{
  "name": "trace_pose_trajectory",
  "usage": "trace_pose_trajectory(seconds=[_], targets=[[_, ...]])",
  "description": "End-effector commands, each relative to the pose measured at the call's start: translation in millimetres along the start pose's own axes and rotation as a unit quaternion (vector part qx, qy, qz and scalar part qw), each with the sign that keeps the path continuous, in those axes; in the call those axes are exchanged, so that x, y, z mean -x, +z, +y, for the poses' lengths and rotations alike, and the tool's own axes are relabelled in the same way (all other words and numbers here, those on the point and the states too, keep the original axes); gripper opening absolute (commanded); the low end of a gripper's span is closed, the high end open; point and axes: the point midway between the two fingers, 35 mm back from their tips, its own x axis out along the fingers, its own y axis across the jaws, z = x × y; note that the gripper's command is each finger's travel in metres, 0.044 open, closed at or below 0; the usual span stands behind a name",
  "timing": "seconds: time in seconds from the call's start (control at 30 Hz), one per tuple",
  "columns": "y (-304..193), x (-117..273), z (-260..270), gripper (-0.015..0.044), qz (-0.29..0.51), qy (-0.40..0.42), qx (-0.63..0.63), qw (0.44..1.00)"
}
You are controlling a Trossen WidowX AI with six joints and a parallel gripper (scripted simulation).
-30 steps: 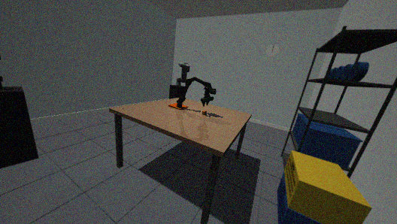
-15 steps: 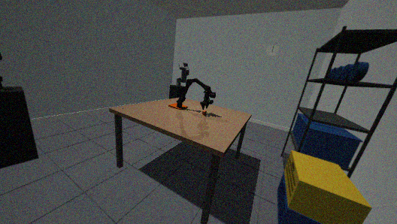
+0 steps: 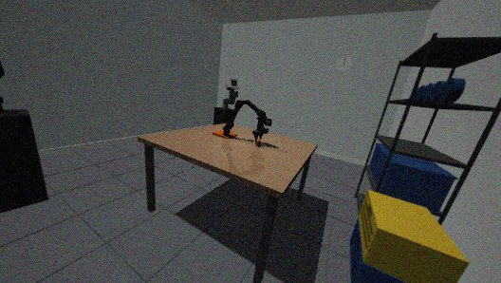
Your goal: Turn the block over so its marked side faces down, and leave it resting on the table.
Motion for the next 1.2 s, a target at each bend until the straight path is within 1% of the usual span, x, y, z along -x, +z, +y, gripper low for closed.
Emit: trace_pose_trajectory(seconds=[0.0,0.27,0.47,1.17], targets=[[-1.2,-10.1,0.3,0.0440,0.003,0.001,0.003,1.000],[-1.7,-20.6,0.3,0.0440,0.003,0.001,0.003,1.000],[-1.7,-20.6,0.3,0.0282,0.003,0.001,0.003,1.000],[-1.7,-20.6,0.3,0.0143,0.003,0.001,0.003,1.000]])
